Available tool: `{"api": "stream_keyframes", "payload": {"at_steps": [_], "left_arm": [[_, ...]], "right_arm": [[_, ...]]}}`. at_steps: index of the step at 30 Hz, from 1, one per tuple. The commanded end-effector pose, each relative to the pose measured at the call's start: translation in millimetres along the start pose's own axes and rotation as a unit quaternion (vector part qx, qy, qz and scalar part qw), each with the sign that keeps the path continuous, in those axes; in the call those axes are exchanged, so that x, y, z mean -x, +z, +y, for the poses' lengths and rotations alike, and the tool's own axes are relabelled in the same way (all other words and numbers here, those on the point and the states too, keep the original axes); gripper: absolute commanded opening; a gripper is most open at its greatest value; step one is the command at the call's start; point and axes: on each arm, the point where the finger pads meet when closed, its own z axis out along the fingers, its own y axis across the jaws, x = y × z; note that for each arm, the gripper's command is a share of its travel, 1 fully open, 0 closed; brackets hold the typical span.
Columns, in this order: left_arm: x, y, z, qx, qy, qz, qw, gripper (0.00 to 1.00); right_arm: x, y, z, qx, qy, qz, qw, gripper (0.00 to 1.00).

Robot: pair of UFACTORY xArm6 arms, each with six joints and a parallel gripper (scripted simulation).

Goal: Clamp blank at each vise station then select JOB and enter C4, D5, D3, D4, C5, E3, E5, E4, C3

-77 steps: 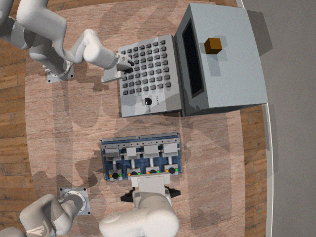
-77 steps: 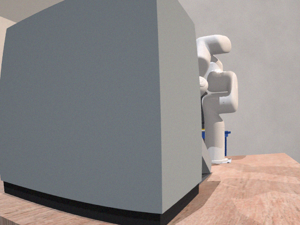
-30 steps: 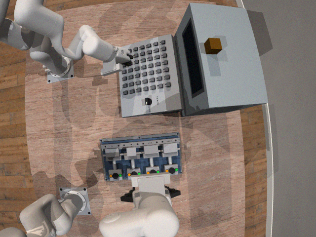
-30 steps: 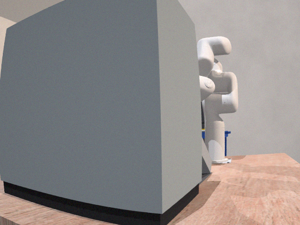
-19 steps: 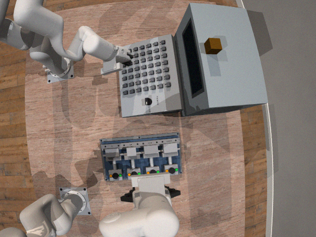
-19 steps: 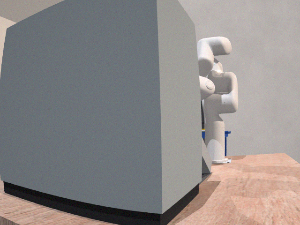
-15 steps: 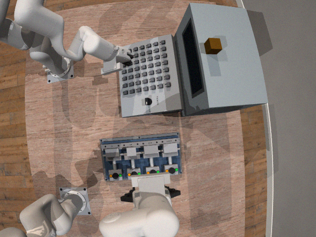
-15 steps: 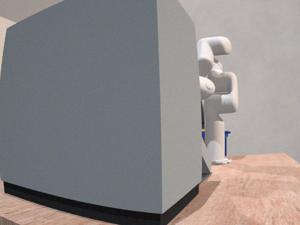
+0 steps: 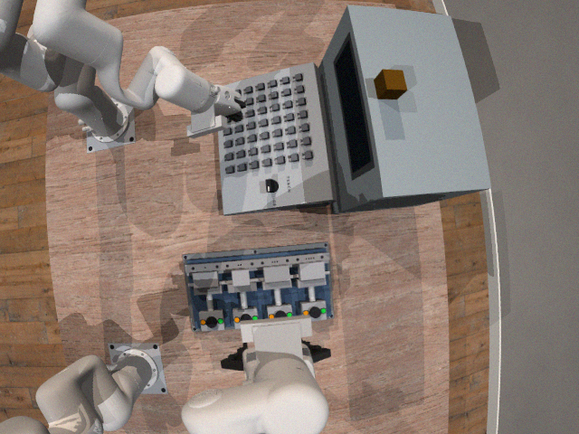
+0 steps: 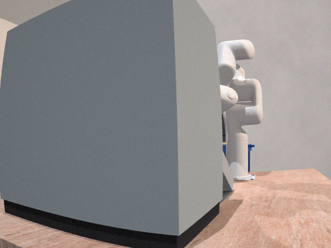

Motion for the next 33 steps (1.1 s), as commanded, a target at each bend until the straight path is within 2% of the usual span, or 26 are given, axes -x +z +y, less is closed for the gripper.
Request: {"api": "stream_keyframes", "payload": {"at_steps": [1,22,28,30,33], "left_arm": [[0,-1,-2,-0.002,0.0,0.0,1.0,0.0],[0,0,-2,-0.002,0.0,0.0,1.0,0.0],[0,-9,-2,-0.002,0.0,0.0,1.0,0.0],[4,-9,-11,-0.002,0.0,0.0,1.0,0.0],[21,-9,-44,-0.003,0.0,0.0,1.0,0.0]], "right_arm": [[0,-2,0,0.002,0.0,0.001,1.0,1.0],[0,-2,0,0.002,0.0,0.001,1.0,1.0],[0,-2,0,0.002,0.0,0.001,1.0,1.0],[0,-2,0,0.002,0.0,0.001,1.0,1.0],[0,-2,0,0.002,0.0,0.001,1.0,1.0]]}}
